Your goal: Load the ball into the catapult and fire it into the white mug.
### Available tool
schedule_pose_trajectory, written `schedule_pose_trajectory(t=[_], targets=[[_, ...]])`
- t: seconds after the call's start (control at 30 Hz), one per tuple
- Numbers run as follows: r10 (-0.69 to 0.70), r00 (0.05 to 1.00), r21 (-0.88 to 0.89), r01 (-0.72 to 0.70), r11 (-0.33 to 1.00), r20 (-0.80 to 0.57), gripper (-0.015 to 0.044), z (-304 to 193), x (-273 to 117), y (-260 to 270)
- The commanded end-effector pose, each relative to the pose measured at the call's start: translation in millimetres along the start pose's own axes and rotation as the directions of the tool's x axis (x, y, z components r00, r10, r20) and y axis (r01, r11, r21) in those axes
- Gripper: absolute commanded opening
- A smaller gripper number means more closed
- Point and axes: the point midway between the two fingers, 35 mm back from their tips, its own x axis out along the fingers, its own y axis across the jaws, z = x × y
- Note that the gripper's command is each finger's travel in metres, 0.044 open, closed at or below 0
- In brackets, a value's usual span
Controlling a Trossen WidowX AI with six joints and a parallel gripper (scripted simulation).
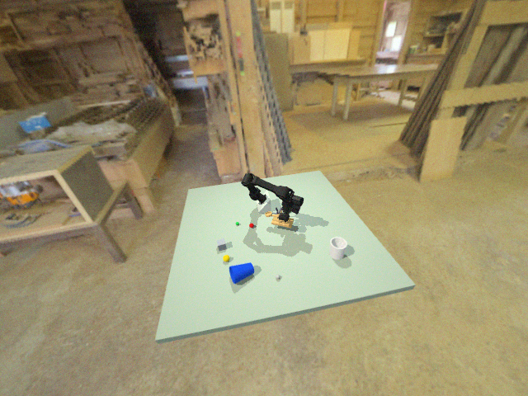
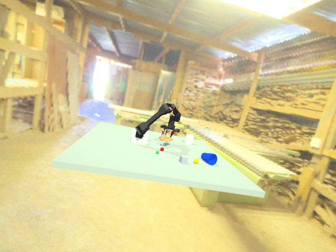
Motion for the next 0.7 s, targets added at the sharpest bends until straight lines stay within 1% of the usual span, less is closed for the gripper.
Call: schedule_pose_trajectory(t=[0.0,0.27,0.37,0.67], targets=[[-0.006,1.0,0.151,0.004,0.988,0.013,0.0,9,-5,1],[-0.006,1.0,0.418,0.0,0.909,0.014,0.0,18,-6,2],[-0.006,1.0,0.459,-0.001,0.889,0.014,0.0,20,-4,2],[-0.006,1.0,0.709,-0.006,0.706,0.014,0.0,31,3,1]])
